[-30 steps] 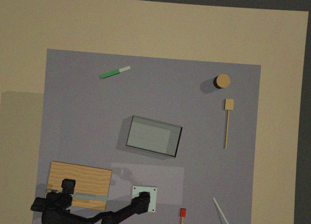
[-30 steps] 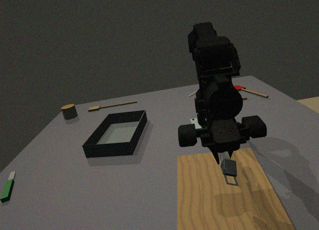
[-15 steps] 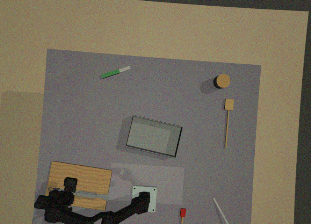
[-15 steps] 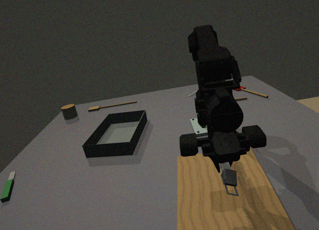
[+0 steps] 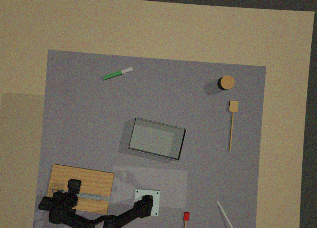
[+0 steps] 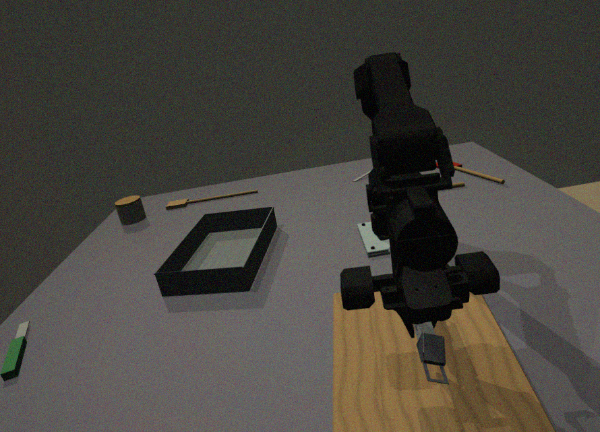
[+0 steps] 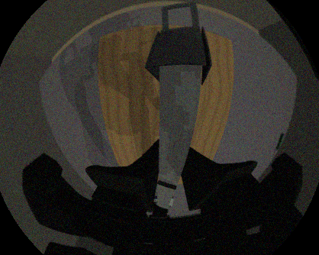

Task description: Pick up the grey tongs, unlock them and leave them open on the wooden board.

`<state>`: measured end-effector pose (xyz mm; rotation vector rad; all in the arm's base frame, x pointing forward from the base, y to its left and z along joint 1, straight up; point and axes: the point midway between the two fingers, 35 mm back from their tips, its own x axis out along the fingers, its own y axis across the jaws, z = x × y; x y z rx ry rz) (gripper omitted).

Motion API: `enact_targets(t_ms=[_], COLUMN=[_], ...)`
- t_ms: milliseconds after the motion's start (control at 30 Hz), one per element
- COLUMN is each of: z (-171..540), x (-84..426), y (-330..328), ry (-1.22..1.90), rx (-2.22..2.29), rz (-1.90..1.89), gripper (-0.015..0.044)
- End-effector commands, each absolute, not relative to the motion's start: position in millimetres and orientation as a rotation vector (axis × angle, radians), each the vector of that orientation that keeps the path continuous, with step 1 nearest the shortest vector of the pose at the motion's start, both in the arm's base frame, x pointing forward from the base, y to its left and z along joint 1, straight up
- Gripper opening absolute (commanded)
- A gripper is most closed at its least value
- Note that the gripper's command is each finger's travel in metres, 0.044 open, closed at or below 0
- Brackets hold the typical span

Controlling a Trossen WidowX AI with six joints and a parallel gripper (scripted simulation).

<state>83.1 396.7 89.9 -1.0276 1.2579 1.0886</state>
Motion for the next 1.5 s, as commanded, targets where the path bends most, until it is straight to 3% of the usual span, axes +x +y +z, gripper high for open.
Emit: enact_targets(t_ms=[0,167,900,1133,1467], z=[84.2,82.8,83.8,108.8,184.5], x=[83.7,83.6,82.8,78.0,53.6], y=[395.5,395.3,395.3,371.7,253.4], ry=[1.255,1.255,1.261,1.262,1.266], rx=[-1.034,-1.034,-1.03,-1.032,-1.042], rz=[1.085,1.085,1.087,1.086,1.08], gripper=[-0.015,-0.015,0.0428,0.044,0.044])
